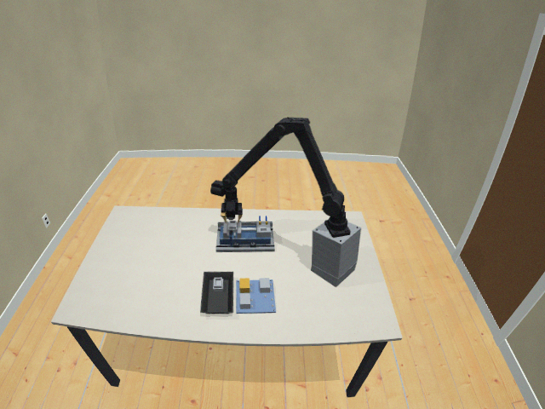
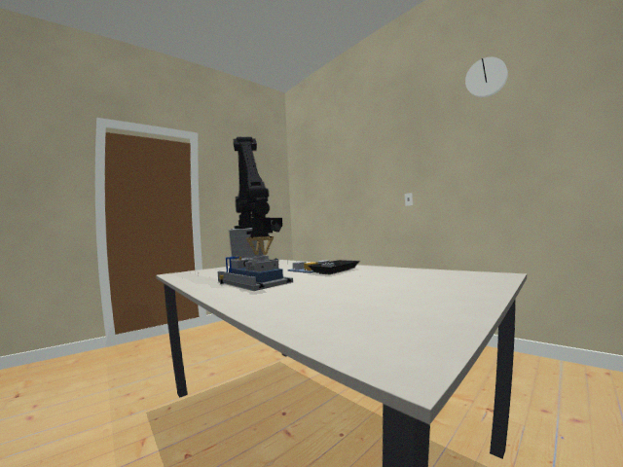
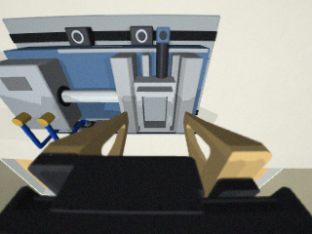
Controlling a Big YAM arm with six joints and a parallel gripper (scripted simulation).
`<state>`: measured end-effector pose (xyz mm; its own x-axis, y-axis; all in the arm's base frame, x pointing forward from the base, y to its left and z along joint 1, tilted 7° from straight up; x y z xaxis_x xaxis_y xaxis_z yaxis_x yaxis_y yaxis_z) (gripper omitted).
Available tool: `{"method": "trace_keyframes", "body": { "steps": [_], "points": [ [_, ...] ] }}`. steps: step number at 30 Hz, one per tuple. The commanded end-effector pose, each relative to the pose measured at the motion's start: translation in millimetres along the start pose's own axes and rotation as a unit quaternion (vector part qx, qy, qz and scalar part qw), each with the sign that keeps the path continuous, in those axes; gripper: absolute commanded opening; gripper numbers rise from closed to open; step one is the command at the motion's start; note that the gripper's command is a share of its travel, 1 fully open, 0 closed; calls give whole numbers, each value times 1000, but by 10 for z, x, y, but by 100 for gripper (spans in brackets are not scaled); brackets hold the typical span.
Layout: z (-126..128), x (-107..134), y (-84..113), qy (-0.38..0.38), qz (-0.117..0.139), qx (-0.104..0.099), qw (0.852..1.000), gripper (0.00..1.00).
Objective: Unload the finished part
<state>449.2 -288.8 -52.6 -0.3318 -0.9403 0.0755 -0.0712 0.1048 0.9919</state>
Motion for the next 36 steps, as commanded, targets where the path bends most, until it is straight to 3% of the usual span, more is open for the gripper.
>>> {"method": "trace_keyframes", "body": {
  "steps": [1,10,36],
  "points": [
    [-34,41,88,1,1,12,1000,64],
    [-55,47,163,1,3,20,1000,64],
    [-21,36,99,1,1,12,1000,64]
  ]
}}
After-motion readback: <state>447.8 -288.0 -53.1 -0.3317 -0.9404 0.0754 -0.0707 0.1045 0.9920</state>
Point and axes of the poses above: the point where the finger pads meet when closed, its own y axis back along the fingers, its own z axis across the jaws, x = y × z, the point moved 1 cm from there along y, back along the fingers, and after that the axes turned 12 degrees about -y, right-handed, at the moved point
